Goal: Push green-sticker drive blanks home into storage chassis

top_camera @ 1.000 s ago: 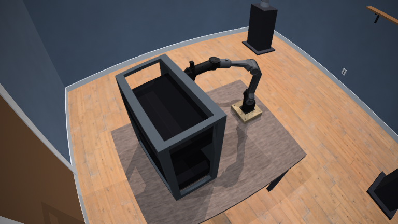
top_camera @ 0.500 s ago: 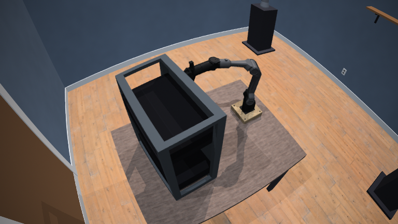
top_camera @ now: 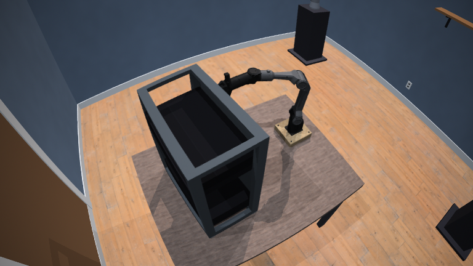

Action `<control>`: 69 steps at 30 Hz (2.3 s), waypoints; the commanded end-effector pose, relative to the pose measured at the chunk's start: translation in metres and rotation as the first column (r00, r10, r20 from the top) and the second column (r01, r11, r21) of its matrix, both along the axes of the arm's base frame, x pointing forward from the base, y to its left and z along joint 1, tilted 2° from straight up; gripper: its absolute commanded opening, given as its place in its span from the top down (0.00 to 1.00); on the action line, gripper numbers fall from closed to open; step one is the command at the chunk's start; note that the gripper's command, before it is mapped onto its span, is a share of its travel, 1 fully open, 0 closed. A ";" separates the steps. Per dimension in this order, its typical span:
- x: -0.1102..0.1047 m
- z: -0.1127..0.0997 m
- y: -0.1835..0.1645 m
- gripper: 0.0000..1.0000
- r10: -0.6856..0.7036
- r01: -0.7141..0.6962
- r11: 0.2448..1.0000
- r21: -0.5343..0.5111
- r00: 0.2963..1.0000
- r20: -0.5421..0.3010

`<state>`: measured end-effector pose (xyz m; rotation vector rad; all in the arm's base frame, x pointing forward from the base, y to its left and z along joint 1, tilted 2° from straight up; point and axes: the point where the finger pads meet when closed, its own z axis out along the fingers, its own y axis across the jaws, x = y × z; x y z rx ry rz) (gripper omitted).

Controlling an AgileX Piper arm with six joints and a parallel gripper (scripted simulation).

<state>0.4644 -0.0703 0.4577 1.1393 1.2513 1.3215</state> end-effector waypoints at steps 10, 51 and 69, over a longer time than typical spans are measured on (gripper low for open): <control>0.002 -0.001 0.001 1.00 0.003 -0.003 1.000 0.002 1.000 -0.002; -0.092 -0.005 -0.009 1.00 0.003 -0.003 1.000 0.002 1.000 -0.002; -0.153 -0.006 -0.017 1.00 0.003 -0.003 1.000 0.002 1.000 -0.002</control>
